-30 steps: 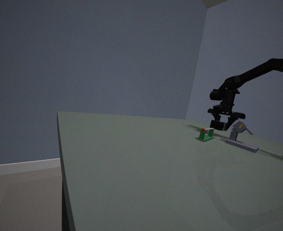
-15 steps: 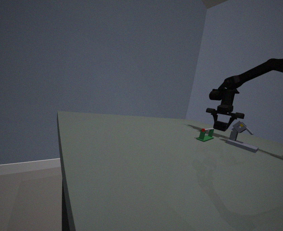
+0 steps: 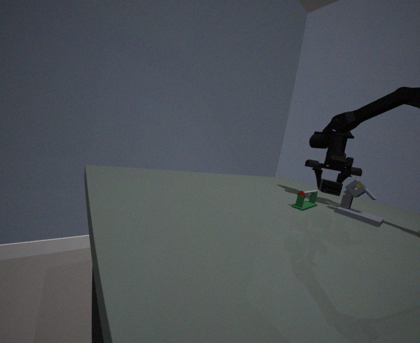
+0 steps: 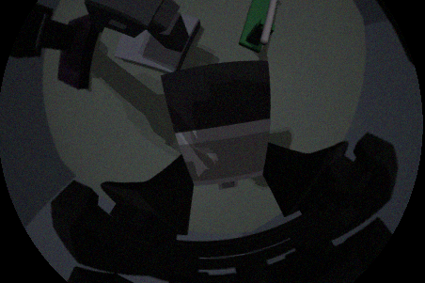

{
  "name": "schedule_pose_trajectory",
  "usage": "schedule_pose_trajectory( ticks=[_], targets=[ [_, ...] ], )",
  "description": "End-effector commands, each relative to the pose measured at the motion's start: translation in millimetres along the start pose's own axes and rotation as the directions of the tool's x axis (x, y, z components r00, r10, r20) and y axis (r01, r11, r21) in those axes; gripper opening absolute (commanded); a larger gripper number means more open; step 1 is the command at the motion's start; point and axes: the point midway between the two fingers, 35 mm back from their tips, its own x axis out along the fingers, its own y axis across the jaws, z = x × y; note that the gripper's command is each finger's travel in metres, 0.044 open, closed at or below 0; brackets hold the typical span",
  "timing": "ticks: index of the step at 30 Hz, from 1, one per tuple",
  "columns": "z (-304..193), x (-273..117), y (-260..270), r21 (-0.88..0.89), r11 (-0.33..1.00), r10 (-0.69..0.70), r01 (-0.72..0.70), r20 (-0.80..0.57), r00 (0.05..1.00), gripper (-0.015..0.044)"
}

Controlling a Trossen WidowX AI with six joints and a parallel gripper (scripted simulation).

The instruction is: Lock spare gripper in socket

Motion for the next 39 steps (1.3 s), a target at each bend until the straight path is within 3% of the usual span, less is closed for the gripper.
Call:
schedule_pose_trajectory(
  ticks=[1,14,27,39],
  targets=[
    [-1.3,-2.5,-2.3,-0.085,0.996,-0.005,0.005,-0.006,1.0,0.0],
    [-1.3,-3.9,-6.0,-0.404,0.915,-0.007,0.003,-0.008,1.0,0.0],
    [-1.3,-5.1,-9.6,-0.679,0.734,-0.009,0.001,-0.009,1.0,0.0],
    [-1.2,10.8,-9.8,-0.706,0.708,-0.009,0.0,-0.009,1.0,0.0]
  ],
)
